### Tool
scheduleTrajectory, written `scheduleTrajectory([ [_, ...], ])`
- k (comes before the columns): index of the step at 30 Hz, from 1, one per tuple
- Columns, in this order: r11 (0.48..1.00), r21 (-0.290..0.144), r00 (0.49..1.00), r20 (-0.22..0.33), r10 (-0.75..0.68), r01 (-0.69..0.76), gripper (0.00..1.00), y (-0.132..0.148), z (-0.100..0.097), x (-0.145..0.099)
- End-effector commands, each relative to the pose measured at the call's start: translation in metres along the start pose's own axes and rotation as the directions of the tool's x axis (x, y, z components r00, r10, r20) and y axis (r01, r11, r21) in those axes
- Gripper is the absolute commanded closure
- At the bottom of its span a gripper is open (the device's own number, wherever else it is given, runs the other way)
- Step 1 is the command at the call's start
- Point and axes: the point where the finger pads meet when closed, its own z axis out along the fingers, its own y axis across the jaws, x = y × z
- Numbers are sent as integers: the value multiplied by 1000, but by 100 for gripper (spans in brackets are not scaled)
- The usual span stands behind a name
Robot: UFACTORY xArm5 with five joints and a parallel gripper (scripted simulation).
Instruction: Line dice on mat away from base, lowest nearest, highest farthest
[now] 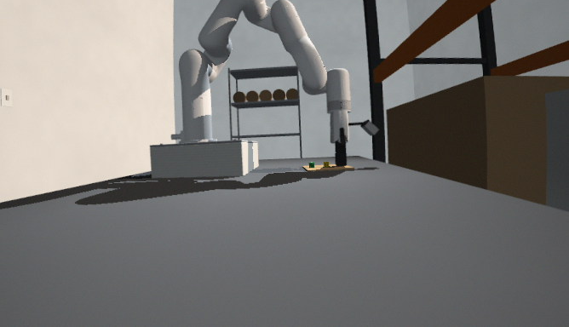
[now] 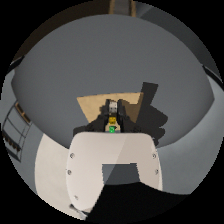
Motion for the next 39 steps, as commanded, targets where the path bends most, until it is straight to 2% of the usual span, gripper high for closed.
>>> scheduleTrajectory([
  [1,1000,0,1000,-4,0,0,89,0,-1,1],
  [26,1000,0,1000,-4,0,0,89,0,-1,1],
  [27,1000,0,1000,-4,0,0,85,0,-1,1],
  [29,1000,0,1000,-4,0,0,85,0,-1,1],
  [30,1000,0,1000,-4,0,0,81,0,-1,1],
  [32,1000,0,1000,-4,0,0,81,0,-1,1],
  [33,1000,0,1000,-4,0,0,77,0,-1,1],
  [35,1000,0,1000,-4,0,0,77,0,-1,1],
  [36,1000,0,1000,-4,0,0,73,0,-1,1],
  [39,1000,0,1000,-4,0,0,73,0,-1,1],
])
